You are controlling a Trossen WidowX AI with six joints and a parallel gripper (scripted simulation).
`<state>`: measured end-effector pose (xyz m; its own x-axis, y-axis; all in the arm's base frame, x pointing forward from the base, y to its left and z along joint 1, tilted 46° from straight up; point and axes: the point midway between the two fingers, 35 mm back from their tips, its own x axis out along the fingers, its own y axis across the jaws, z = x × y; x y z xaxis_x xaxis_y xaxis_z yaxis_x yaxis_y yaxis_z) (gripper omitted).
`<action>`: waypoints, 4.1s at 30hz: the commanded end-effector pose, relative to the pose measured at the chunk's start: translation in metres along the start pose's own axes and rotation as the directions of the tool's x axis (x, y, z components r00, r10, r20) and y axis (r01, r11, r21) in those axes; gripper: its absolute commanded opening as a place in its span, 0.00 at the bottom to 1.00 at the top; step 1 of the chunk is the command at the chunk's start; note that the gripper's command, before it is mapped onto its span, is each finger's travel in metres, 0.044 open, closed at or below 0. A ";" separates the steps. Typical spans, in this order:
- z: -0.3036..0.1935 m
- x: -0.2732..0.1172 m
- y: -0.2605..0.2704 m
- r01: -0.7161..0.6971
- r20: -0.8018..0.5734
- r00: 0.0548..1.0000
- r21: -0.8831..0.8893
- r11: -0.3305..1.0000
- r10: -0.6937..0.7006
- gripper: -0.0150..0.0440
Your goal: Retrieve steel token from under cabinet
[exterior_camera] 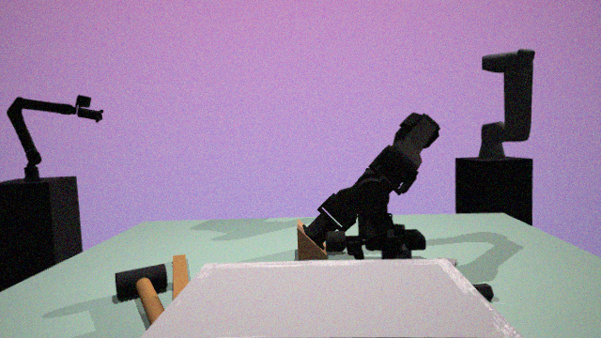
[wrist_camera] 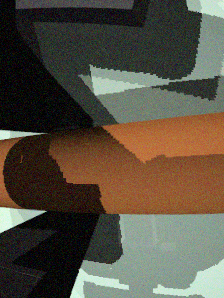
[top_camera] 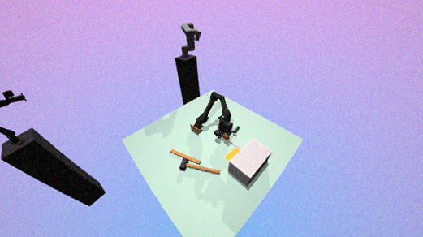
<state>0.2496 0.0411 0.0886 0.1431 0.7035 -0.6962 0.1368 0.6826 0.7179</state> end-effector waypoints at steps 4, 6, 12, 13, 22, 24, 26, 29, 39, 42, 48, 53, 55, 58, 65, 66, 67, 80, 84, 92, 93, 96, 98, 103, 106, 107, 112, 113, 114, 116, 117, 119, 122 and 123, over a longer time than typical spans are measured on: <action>0.000 0.000 -0.001 0.004 0.000 1.000 0.000 1.000 -0.004 0.25; 0.000 0.000 -0.001 0.004 0.000 1.000 0.000 1.000 -0.004 0.25; 0.000 0.000 -0.001 0.004 0.000 1.000 0.000 1.000 -0.004 0.25; 0.000 0.000 -0.001 0.004 0.000 1.000 0.000 1.000 -0.004 0.25; 0.000 0.000 -0.001 0.004 0.000 1.000 0.000 1.000 -0.004 0.25; 0.000 0.000 -0.001 0.004 0.000 1.000 0.000 1.000 -0.004 0.25; 0.000 0.000 -0.001 0.004 0.000 1.000 0.000 1.000 -0.004 0.25; 0.000 0.000 -0.001 0.004 0.000 1.000 0.000 1.000 -0.004 0.25; 0.000 0.000 -0.001 0.004 0.000 1.000 0.000 1.000 -0.004 0.25; 0.000 0.000 0.000 0.000 0.000 1.000 0.000 1.000 0.000 0.39; 0.000 0.000 0.000 0.000 0.000 1.000 0.000 1.000 0.000 0.59; 0.000 0.000 0.000 0.000 0.000 1.000 0.000 1.000 0.000 0.52; 0.000 -0.001 0.000 0.001 0.000 1.000 0.000 1.000 -0.001 0.55; 0.002 -0.012 -0.001 0.006 -0.002 1.000 0.001 1.000 -0.006 0.68; 0.005 -0.065 -0.001 0.012 -0.014 1.000 0.003 1.000 -0.012 0.71; 0.005 -0.073 -0.001 0.010 -0.016 1.000 0.002 1.000 -0.010 0.71; 0.005 -0.079 0.000 0.009 -0.017 1.000 0.002 1.000 -0.009 0.71; 0.007 -0.079 0.001 0.014 0.002 1.000 -0.008 1.000 -0.014 0.25; 0.007 -0.079 0.001 0.013 0.002 1.000 -0.008 1.000 -0.013 0.25; -0.001 -0.084 0.000 0.007 -0.019 1.000 -0.006 1.000 -0.007 0.48; -0.001 -0.082 0.000 0.007 -0.019 1.000 -0.006 1.000 -0.008 0.52; -0.001 -0.070 0.000 0.008 -0.019 1.000 -0.006 1.000 -0.008 0.65; -0.001 -0.060 0.000 0.008 -0.018 1.000 -0.006 1.000 -0.008 0.71; -0.002 -0.046 0.000 0.006 -0.018 1.000 -0.007 1.000 -0.006 0.71; -0.002 -0.044 0.000 0.006 -0.018 1.000 -0.007 1.000 -0.006 0.71; -0.002 -0.043 0.000 0.006 -0.018 1.000 -0.007 1.000 -0.006 0.71; -0.001 -0.035 0.000 0.007 -0.018 1.000 -0.007 1.000 -0.007 0.71; -0.001 -0.033 0.000 0.007 -0.018 1.000 -0.007 1.000 -0.007 0.71; -0.001 -0.032 0.000 0.007 -0.018 1.000 -0.007 1.000 -0.008 0.71; -0.001 -0.029 -0.001 0.008 -0.018 1.000 -0.007 1.000 -0.008 0.71; -0.001 -0.027 -0.001 0.008 -0.018 1.000 -0.007 1.000 -0.008 0.71; -0.001 -0.024 -0.001 0.008 -0.018 1.000 -0.007 1.000 -0.008 0.71; -0.001 -0.019 -0.001 0.007 -0.018 1.000 -0.007 1.000 -0.008 0.71; -0.001 -0.017 -0.001 0.007 -0.018 1.000 -0.007 1.000 -0.007 0.71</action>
<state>0.2458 0.0260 0.1015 0.1205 0.7010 -0.7029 0.1293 0.6909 0.7112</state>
